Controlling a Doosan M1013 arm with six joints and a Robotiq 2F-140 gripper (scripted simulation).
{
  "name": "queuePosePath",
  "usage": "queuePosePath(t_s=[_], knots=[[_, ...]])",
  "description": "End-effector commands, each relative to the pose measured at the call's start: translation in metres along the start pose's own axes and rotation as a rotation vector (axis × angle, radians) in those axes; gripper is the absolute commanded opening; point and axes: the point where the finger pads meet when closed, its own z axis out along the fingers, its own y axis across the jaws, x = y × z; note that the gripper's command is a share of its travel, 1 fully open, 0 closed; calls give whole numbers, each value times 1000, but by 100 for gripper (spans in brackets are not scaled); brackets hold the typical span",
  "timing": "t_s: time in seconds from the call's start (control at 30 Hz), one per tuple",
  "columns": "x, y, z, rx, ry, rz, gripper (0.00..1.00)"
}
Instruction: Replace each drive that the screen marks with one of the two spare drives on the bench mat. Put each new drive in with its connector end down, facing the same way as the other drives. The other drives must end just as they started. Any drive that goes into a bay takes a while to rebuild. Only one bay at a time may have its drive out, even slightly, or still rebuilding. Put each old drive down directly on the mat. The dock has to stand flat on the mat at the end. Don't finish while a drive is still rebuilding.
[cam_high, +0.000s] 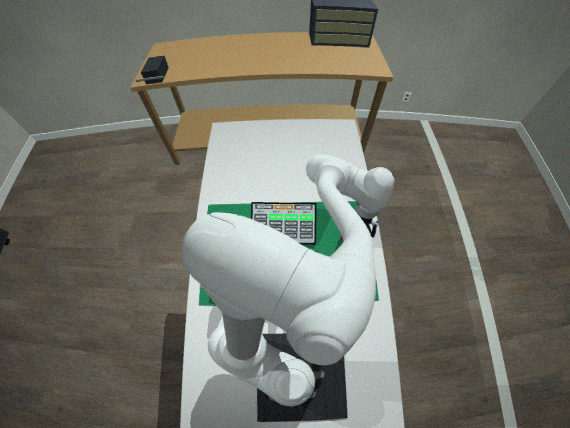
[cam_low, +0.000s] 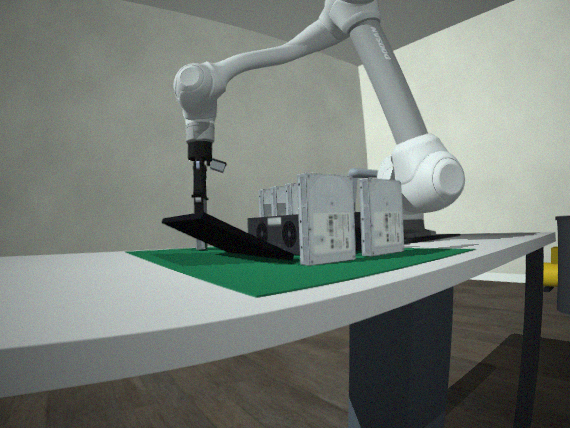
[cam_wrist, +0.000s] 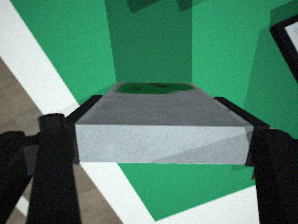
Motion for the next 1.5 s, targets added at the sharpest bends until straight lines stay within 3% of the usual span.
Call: queuePosePath(t_s=[0.0, 0.37, 0.87, 1.47], knots=[[0, 0, -1, 0, -1, 0, 10], [0, 0, -7, 0, -1, 0, 10], [0, 0, -33, 0, -1, 0, 10], [0, 0, -87, 0, -1, 0, 10]])
